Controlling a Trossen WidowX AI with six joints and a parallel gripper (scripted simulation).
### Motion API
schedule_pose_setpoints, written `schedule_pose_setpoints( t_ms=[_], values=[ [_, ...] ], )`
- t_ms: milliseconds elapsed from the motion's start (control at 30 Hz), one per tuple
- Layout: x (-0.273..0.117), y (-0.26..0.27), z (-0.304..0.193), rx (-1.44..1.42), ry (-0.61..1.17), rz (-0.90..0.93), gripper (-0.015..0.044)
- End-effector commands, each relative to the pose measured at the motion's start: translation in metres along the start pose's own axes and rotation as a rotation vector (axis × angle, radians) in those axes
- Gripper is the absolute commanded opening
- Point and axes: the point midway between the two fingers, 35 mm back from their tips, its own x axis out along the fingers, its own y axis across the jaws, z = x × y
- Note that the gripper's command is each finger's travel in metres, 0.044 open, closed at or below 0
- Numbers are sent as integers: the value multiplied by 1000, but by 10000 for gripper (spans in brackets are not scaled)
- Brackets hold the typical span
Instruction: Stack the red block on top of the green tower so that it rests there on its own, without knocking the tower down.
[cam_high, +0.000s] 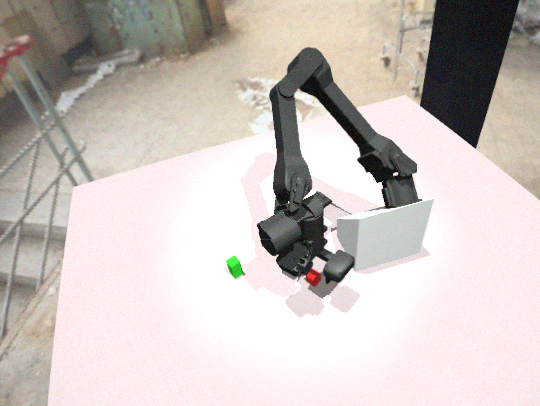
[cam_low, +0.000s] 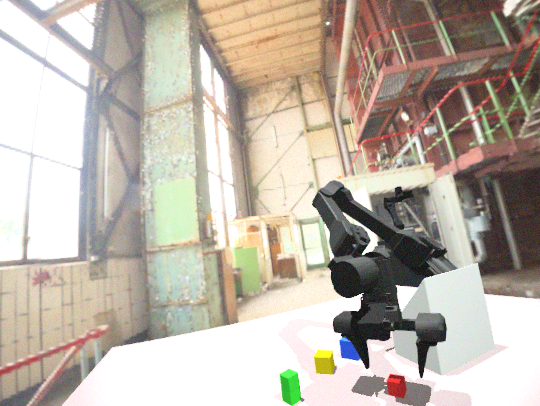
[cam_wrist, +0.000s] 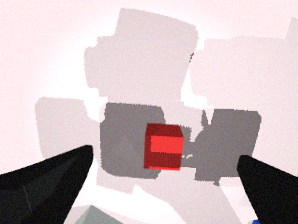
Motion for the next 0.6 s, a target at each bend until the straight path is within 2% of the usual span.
schedule_pose_setpoints(
  t_ms=[0,567],
  values=[
    [7,2,-3,-10,10,0,440],
    [30,1,-5,-10,11,-2,440]
  ],
)
